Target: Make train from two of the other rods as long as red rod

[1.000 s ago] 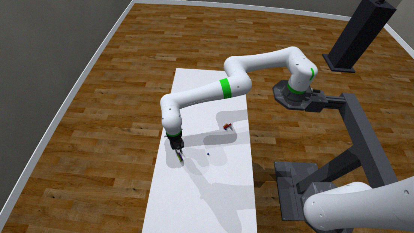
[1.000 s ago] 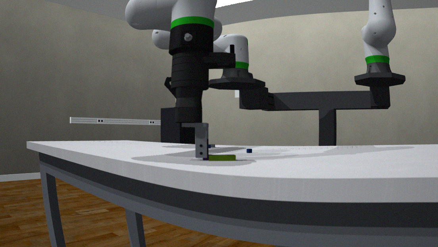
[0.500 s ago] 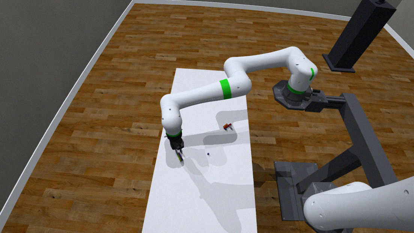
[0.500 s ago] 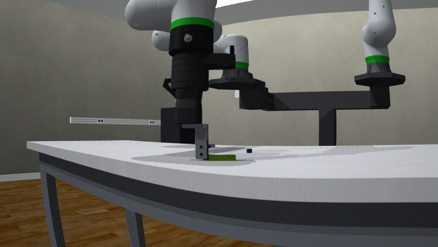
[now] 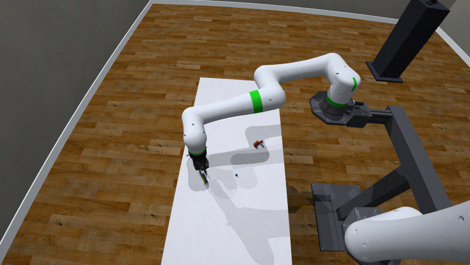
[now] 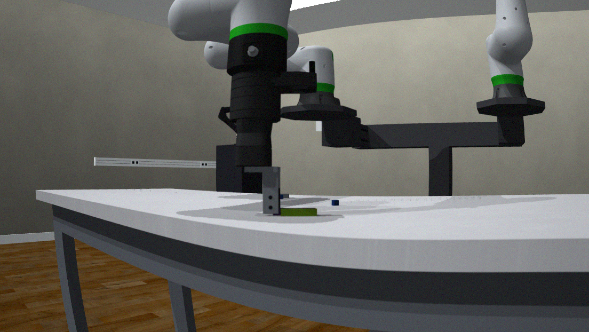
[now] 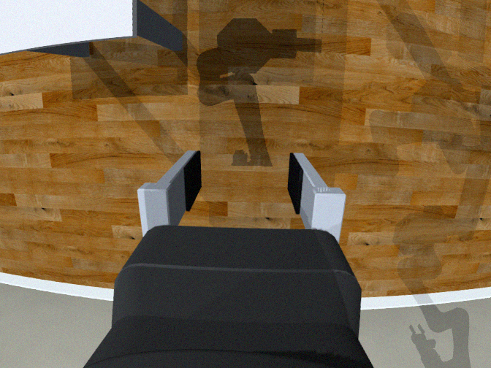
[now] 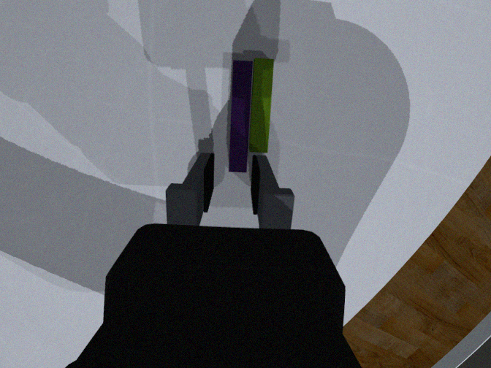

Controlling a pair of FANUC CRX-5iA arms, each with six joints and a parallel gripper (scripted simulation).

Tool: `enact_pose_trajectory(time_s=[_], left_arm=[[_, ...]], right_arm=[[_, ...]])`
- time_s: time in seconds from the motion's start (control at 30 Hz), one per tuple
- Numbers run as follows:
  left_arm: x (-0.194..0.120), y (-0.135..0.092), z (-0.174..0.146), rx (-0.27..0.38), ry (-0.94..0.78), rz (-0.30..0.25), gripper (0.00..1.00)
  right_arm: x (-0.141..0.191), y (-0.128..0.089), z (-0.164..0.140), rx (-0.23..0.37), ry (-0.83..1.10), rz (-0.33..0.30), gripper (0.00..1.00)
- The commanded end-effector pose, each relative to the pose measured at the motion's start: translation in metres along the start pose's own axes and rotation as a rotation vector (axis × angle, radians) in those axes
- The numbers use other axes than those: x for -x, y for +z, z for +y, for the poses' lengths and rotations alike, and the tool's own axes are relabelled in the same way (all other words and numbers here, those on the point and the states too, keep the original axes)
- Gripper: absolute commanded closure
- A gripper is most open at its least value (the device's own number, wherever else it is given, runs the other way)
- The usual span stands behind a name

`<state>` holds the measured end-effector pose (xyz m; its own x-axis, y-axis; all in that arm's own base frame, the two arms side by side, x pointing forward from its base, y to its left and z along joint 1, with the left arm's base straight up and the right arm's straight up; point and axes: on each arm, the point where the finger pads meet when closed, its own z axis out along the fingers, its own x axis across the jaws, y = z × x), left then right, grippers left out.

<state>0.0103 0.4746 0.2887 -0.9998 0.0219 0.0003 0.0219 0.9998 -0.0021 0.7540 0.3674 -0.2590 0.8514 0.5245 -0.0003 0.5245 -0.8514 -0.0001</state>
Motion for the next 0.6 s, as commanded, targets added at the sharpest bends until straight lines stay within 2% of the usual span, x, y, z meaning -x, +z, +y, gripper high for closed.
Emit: enact_pose_trajectory(time_s=[0.0,0.37,0.4,0.57], left_arm=[[0.0002,-0.001,0.0003,0.002,0.0,0.0,0.0],[0.0002,-0.001,0.0003,0.002,0.0,0.0,0.0],[0.0002,-0.001,0.0003,0.002,0.0,0.0,0.0],[0.0002,-0.001,0.0003,0.002,0.0,0.0,0.0]], right_arm=[[-0.0012,-0.0019,0.0001,0.0,0.0,0.002,0.46],[-0.0012,-0.0019,0.0001,0.0,0.0,0.002,0.46],[-0.0012,-0.0019,0.0001,0.0,0.0,0.002,0.76],[-0.0012,-0.0019,0.0001,0.0,0.0,0.002,0.76]])
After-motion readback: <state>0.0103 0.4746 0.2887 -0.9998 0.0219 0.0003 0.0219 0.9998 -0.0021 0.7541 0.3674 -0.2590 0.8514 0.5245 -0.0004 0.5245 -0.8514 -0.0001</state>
